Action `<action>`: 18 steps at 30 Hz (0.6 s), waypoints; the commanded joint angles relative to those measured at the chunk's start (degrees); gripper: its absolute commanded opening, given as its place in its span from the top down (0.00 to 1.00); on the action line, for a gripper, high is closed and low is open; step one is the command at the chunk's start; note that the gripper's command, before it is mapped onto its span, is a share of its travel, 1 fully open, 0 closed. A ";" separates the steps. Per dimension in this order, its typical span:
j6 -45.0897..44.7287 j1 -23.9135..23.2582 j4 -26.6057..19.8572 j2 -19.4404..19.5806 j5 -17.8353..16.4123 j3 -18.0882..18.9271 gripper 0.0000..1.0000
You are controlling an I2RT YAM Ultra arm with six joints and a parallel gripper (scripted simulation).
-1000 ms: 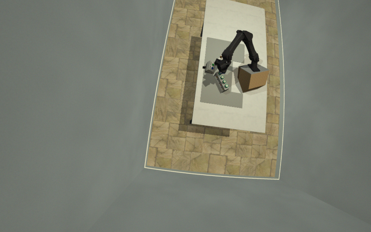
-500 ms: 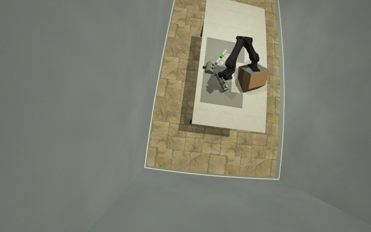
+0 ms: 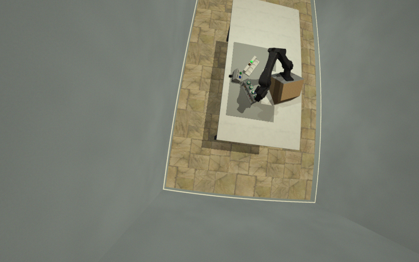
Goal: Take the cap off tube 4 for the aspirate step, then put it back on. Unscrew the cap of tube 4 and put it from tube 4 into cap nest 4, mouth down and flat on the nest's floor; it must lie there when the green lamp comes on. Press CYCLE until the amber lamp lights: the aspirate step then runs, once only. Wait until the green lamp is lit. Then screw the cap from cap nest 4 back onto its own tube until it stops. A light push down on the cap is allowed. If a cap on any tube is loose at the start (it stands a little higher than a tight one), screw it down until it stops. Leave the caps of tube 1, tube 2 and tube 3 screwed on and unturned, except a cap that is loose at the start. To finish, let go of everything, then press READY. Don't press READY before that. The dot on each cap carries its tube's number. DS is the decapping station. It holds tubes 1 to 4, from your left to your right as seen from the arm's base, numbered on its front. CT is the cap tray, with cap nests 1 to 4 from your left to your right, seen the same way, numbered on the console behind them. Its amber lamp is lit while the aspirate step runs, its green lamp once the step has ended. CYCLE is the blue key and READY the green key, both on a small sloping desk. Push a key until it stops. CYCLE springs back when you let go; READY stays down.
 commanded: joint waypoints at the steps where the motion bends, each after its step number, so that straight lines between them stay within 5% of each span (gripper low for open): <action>1: -6.20 2.00 -0.92 -1.85 -1.06 1.96 0.51; 7: -6.20 1.97 0.06 -1.85 -0.86 1.97 0.51; 9: -6.79 0.33 1.92 -0.39 -0.22 -1.28 0.51; 18: -8.91 -1.51 6.71 0.34 0.58 -3.86 0.51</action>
